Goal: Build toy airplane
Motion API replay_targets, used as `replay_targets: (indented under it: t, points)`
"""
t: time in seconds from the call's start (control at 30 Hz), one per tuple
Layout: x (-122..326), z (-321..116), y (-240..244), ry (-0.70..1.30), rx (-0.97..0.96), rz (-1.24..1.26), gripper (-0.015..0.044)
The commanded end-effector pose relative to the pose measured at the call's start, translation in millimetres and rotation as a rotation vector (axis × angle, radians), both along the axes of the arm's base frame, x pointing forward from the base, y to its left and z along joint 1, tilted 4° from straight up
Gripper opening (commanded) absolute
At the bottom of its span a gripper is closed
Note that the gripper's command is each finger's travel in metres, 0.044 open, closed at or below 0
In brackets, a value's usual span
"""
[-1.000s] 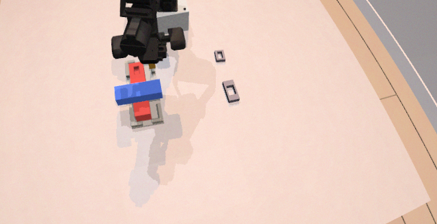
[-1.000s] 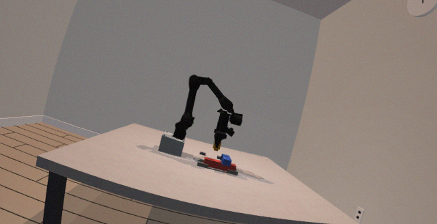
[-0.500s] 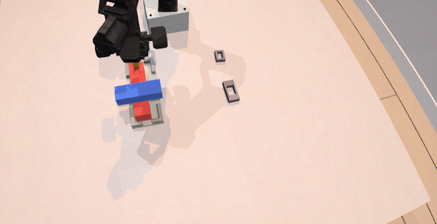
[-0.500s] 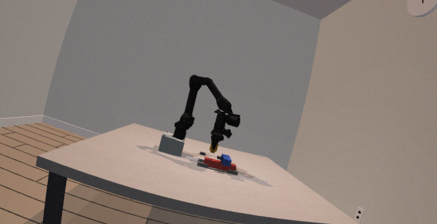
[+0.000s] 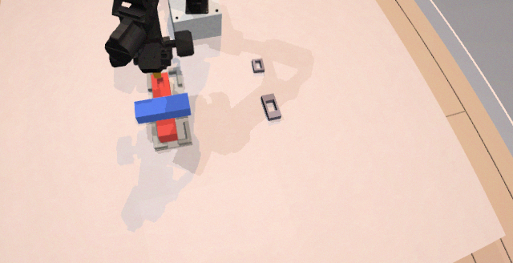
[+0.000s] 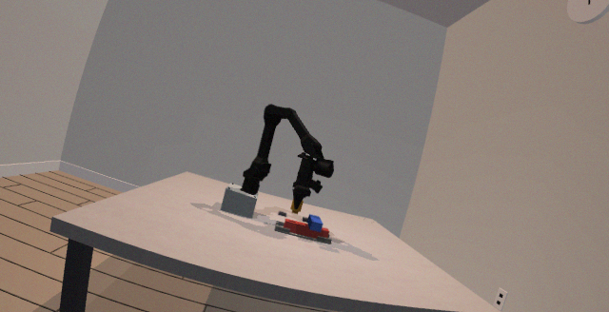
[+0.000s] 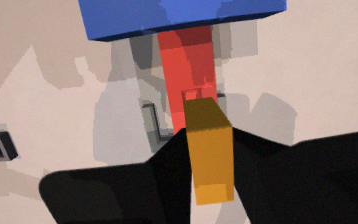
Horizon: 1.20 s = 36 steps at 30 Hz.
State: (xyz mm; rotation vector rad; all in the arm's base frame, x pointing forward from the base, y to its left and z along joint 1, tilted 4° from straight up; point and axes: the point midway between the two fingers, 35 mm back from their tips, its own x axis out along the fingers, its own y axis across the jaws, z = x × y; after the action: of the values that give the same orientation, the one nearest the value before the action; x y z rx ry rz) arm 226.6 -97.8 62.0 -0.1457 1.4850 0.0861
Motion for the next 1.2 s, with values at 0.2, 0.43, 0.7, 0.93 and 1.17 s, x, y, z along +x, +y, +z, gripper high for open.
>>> replay_targets:
  t: [0.2,0.43,0.7,0.93,1.17]
  points:
    - [0.1,-0.6,0.5,-0.001,0.003,0.006,0.0067]
    - [1.2,-8.1,0.2,-0.001,0.003,0.006,0.0067]
    - [2.7,-21.2,0.0,-0.001,0.003,0.006,0.0067]
    - [3.3,-32.5,0.0,-0.001,0.003,0.006,0.0067]
    - [3.5,-41.2,0.1,-0.001,0.004,0.006,0.0067]
